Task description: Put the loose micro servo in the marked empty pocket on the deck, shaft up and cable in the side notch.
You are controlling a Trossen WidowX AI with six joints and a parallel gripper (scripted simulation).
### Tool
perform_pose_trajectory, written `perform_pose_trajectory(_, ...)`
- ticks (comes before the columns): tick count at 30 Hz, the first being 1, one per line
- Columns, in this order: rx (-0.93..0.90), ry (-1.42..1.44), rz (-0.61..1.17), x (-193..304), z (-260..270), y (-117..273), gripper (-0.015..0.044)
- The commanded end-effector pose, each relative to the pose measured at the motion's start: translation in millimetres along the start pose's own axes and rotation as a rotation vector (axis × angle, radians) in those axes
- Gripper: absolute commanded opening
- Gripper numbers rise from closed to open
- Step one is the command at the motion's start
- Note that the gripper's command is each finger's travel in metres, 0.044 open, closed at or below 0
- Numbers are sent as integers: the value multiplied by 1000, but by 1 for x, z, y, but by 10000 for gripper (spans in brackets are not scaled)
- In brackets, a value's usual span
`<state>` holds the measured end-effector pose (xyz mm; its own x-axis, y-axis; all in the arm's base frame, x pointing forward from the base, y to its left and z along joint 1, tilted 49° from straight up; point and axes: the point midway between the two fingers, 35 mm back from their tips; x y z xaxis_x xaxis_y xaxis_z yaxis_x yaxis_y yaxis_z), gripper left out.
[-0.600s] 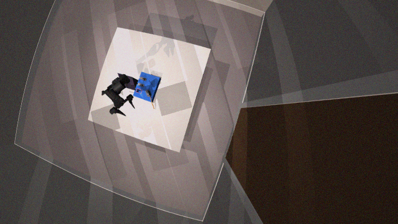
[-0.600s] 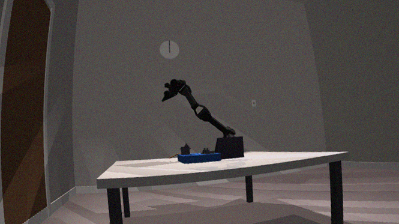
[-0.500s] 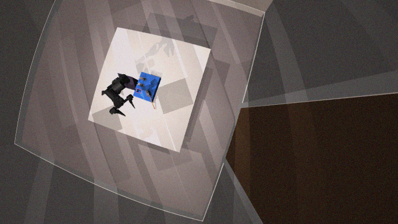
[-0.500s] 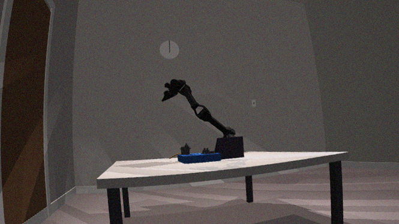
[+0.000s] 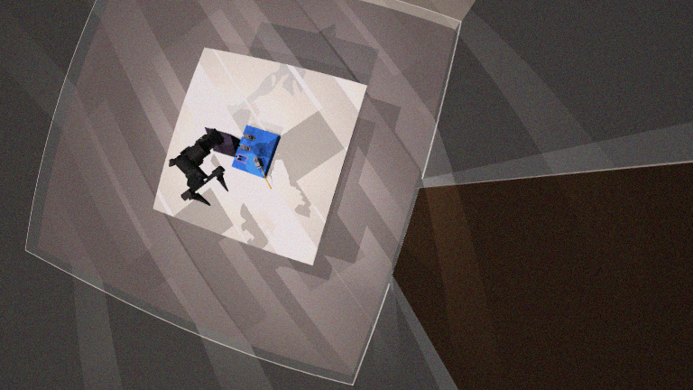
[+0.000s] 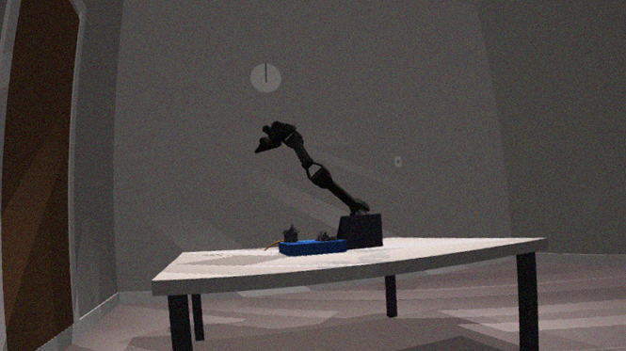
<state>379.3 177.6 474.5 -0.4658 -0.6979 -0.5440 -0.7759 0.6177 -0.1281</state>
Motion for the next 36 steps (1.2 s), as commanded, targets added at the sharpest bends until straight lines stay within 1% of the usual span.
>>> perform_pose_trajectory(1, 13, -21, -36, -2, -17, 3, 440)
perform_pose_trajectory(9, 32, -44, -106, -5, -40, 14, 440)
perform_pose_trajectory(18, 40, -71, -150, -10, -47, 20, 440)
perform_pose_trajectory(25, 56, -125, -207, -11, -66, 31, 440)
perform_pose_trajectory(36, 83, -126, -291, -16, -87, 48, 440)
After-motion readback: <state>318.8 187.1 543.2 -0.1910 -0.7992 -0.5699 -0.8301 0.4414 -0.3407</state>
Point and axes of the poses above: the point midway between the two fingers, 35 mm back from their tips, its own y axis back along the fingers, its own z axis across the jaws, x = y × z, and after that the axes turned 5 degrees about y, right-handed
